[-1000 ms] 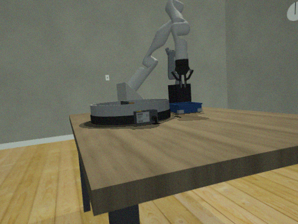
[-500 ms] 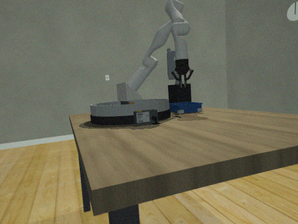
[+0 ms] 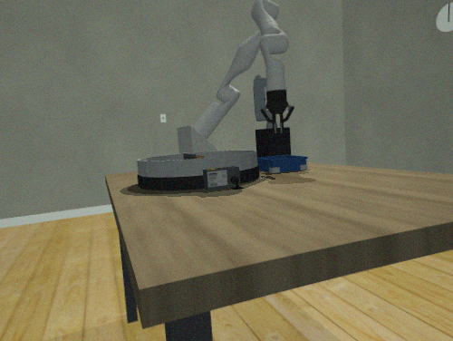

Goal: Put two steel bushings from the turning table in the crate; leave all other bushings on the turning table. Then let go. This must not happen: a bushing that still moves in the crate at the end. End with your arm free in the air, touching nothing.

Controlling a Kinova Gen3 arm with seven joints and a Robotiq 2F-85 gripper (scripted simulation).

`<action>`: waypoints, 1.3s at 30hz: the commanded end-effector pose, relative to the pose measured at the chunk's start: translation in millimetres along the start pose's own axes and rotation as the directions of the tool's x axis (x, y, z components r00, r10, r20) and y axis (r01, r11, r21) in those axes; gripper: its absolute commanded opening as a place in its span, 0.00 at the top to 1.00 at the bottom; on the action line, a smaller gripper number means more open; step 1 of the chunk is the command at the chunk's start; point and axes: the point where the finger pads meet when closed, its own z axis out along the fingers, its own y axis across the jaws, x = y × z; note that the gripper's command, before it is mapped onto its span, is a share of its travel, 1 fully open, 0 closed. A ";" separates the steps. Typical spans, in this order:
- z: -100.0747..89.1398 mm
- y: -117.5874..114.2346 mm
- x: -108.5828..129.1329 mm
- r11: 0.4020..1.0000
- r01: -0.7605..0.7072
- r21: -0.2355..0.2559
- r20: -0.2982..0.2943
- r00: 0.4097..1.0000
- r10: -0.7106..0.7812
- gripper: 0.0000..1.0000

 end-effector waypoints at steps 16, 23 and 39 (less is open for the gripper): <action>-0.8 0.1 -0.5 1.000 0.000 -0.001 0.002 1.000 0.000 0.84; -0.8 0.1 -0.5 1.000 0.000 -0.001 0.002 1.000 0.000 0.00; -0.8 0.1 -0.6 1.000 0.000 -0.001 0.002 1.000 0.000 0.00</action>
